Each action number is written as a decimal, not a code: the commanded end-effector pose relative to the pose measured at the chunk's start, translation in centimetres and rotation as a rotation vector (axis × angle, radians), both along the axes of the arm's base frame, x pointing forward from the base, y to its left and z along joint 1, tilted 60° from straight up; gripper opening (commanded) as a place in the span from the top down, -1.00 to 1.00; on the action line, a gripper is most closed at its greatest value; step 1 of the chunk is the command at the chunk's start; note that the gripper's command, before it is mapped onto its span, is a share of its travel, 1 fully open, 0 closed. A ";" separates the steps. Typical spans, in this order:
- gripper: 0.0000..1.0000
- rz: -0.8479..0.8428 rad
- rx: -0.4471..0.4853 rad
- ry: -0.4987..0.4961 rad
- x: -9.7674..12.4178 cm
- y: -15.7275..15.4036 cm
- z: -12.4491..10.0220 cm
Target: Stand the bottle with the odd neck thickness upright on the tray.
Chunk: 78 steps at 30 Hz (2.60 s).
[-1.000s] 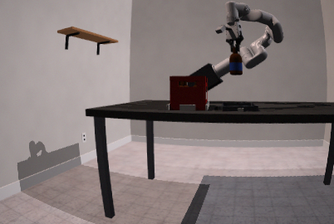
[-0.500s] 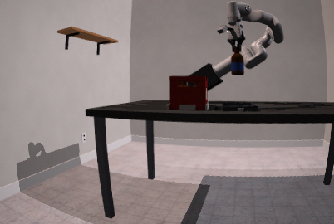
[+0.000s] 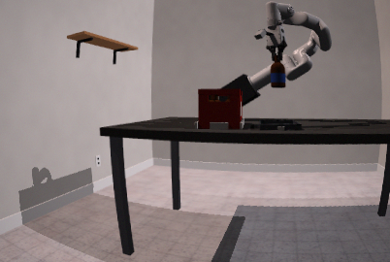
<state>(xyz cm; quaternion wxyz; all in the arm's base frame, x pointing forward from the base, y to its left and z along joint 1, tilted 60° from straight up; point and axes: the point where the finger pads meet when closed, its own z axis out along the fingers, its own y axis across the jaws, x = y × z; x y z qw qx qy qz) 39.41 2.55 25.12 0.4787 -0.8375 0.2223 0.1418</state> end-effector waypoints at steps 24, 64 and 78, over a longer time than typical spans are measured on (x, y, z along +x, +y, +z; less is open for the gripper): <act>1.00 -0.002 -0.001 -0.002 0.1 0.0 0.1; 1.00 -0.002 -0.001 -0.002 -0.1 4.5 -2.5; 1.00 -0.002 -0.001 -0.002 -0.2 7.7 -4.4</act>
